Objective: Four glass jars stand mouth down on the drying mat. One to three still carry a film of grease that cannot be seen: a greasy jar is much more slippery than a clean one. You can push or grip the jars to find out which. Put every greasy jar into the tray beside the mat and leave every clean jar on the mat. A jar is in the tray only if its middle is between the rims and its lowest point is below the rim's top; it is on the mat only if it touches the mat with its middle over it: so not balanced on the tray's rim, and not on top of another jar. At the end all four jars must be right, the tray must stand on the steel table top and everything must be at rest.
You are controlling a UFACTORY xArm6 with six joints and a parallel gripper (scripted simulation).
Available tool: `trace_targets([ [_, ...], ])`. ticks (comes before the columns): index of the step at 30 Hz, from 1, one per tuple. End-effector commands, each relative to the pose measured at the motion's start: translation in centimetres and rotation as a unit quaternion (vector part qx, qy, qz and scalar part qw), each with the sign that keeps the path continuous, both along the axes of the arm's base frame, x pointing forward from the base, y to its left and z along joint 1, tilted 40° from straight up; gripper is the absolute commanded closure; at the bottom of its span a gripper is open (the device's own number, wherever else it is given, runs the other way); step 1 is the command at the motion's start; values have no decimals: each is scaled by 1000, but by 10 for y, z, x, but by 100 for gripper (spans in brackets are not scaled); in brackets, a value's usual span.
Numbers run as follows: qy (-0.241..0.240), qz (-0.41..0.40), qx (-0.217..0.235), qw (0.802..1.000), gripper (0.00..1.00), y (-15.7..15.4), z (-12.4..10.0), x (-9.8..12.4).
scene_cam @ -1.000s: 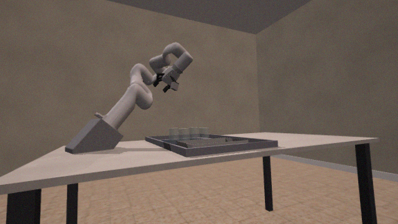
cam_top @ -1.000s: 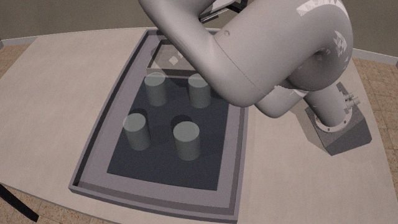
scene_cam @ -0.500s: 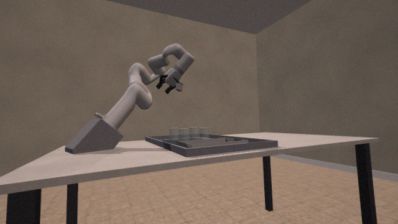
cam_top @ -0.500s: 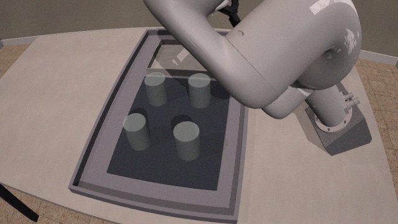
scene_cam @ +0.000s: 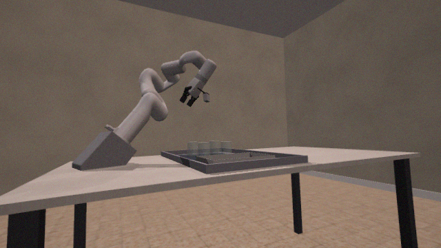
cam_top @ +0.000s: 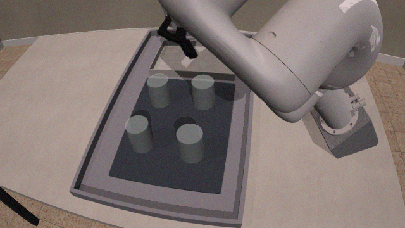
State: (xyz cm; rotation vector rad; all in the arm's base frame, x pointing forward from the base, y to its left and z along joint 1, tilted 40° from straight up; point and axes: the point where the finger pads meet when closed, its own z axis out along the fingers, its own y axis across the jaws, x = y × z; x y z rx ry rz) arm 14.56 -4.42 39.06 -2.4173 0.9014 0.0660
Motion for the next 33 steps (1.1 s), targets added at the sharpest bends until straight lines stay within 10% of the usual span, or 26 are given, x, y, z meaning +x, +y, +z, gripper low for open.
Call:
trace_targets([
  [1, -11, 6, -11, 1000, 0, -2, -1, 5],
  [33, -221, 116, -184, 951, 0, -31, -4, 89],
])
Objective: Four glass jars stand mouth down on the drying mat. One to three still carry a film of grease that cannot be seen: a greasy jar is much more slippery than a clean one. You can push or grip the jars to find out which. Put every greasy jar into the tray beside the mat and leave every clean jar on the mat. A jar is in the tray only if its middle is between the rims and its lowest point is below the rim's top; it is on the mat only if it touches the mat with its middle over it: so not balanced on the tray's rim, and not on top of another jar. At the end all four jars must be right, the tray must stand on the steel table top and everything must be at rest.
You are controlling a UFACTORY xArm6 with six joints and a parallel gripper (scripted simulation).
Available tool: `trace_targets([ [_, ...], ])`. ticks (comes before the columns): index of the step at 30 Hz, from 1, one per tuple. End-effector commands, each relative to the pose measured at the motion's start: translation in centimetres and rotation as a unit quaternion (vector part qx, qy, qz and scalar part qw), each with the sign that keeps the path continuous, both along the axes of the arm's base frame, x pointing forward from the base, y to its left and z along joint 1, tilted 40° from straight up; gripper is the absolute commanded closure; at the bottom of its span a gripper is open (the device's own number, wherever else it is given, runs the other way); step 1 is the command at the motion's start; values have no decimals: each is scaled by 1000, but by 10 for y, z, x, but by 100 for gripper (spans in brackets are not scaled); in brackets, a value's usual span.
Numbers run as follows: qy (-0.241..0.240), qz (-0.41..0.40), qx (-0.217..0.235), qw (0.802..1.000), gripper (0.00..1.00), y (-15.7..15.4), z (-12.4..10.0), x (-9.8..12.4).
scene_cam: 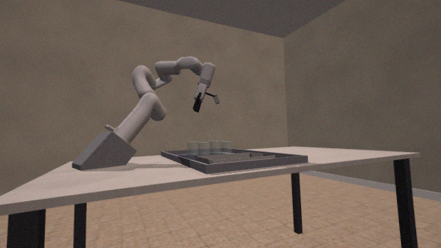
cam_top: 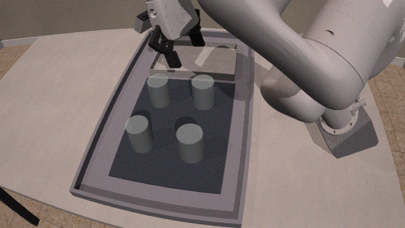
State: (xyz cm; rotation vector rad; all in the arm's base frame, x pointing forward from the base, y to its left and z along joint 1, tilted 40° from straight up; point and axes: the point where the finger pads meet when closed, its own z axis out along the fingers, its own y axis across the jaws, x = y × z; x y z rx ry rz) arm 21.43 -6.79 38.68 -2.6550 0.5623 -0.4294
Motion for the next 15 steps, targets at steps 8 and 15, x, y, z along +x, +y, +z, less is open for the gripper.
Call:
trace_targets([
  [8, -103, 54, -86, 989, 0, -14, -2, 41],
  [15, -103, 54, -86, 989, 0, -14, -2, 41],
])
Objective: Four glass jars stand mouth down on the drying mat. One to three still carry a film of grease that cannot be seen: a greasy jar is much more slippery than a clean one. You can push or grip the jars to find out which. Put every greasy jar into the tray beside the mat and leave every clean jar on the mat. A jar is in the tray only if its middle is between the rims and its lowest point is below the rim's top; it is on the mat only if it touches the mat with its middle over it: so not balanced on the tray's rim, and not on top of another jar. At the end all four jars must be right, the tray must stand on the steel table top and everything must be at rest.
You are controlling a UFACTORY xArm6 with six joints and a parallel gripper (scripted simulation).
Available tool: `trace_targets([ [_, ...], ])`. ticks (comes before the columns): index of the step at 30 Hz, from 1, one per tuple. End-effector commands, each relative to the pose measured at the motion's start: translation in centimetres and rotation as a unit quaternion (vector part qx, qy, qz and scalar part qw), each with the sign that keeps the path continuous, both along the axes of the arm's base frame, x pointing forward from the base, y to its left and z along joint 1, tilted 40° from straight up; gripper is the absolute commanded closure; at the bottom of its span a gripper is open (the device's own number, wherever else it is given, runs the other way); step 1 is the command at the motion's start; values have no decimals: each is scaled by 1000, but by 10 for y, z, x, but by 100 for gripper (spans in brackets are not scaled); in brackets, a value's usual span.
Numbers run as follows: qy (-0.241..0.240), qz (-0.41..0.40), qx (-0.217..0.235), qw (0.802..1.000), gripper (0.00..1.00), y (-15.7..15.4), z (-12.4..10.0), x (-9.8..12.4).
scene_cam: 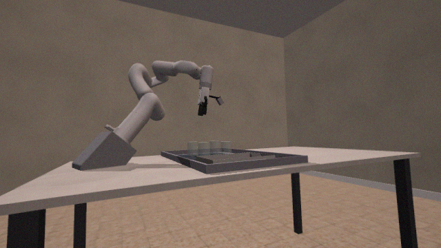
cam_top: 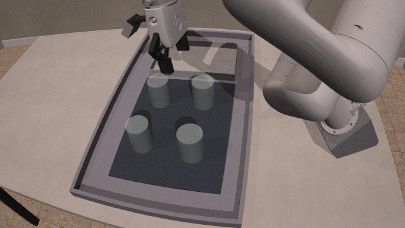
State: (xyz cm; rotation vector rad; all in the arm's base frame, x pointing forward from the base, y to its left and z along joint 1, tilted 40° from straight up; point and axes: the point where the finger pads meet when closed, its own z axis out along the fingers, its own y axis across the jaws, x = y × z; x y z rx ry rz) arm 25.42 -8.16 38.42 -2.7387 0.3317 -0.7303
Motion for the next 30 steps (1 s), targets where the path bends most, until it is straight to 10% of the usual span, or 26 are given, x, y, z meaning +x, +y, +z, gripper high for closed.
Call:
trace_targets([
  [1, -3, 0, -2, 1000, 0, -1, 1, 1],
  [2, -56, 27, -46, 997, 0, -8, 0, 22],
  [19, -79, 40, -66, 994, 0, -11, -1, 32],
  [20, -79, 40, -66, 994, 100, -11, -1, 32],
  [30, -79, 40, -66, 994, 100, -11, -1, 32],
])
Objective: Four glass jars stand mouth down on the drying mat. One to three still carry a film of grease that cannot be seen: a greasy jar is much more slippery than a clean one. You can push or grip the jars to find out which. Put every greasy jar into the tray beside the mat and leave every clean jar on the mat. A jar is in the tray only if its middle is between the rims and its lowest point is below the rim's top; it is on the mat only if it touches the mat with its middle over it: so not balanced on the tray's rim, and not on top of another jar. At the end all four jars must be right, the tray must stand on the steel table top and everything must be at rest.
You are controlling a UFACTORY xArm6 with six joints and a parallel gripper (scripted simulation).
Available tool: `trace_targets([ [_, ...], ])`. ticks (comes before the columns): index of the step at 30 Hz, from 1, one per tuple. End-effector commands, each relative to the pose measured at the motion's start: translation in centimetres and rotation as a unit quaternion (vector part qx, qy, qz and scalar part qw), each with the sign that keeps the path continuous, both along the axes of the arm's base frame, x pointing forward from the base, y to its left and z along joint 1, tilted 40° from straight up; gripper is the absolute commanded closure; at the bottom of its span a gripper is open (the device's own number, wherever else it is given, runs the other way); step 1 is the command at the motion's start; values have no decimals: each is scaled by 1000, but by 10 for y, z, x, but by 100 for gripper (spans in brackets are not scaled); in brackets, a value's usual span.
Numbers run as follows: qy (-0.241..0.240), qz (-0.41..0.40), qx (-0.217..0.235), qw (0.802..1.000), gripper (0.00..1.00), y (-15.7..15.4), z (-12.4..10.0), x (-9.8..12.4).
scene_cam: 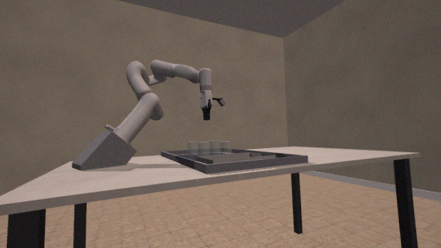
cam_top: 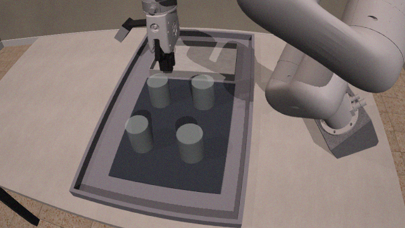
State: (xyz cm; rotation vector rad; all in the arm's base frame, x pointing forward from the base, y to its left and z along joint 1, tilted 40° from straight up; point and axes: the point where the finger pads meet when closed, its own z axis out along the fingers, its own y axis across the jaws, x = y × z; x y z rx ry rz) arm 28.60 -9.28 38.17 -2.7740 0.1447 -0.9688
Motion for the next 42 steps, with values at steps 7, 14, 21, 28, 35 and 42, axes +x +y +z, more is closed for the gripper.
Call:
trace_targets([
  [7, -1, 0, -1, 1000, 100, 0, 1, 0],
  [14, -1, 0, -1, 1000, 100, 6, -28, 24],
  [21, -1, 0, -1, 1000, 100, 11, -52, 44],
  [28, -1, 0, -1, 1000, 100, -45, -61, 47],
  [35, -1, 0, -1, 1000, 100, -85, -67, 49],
  [42, -1, 0, -1, 1000, 100, -80, -93, 70],
])
